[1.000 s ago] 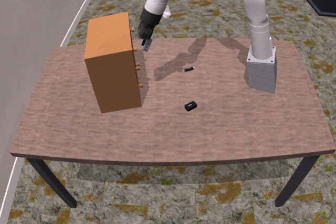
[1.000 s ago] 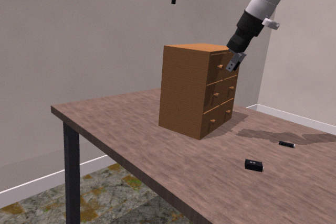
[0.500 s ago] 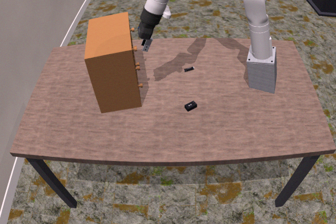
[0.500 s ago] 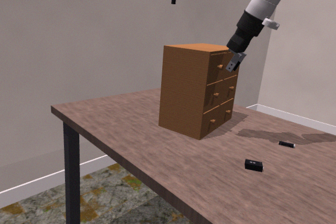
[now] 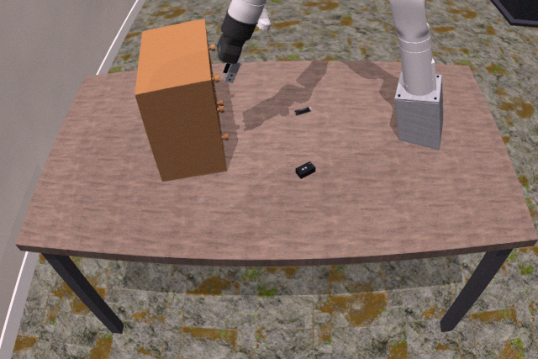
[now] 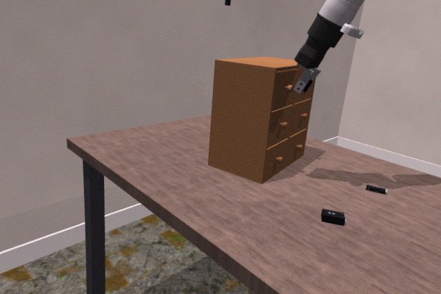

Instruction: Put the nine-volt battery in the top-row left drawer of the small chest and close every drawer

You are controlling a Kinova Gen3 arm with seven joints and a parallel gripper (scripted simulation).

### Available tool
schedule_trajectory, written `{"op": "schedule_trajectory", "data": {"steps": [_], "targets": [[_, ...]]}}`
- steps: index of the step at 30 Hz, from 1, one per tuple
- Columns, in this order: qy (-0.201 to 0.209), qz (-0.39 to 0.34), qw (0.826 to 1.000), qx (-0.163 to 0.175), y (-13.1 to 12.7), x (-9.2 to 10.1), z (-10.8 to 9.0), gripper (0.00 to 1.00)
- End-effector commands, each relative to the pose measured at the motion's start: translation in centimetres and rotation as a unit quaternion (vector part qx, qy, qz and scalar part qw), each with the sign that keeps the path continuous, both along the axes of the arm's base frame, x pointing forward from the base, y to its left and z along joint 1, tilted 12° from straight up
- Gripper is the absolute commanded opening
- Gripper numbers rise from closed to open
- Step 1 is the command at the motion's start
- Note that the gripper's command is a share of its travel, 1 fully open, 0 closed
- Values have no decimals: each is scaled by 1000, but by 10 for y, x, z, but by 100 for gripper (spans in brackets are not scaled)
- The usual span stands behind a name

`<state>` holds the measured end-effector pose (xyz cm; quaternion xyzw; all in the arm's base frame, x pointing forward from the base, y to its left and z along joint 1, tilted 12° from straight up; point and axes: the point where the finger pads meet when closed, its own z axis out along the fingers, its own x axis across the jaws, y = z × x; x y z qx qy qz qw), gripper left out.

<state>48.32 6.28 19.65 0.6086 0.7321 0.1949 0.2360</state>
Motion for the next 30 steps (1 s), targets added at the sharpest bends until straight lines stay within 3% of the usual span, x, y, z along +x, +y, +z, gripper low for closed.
{"op": "schedule_trajectory", "data": {"steps": [1, 12, 30], "targets": [[0, 1, 1000, 2, 2, 5, 1, 67], [0, 1, 1000, 2, 5, 22, 4, 67], [0, 1, 1000, 2, 6, 27, 5, 67]]}}
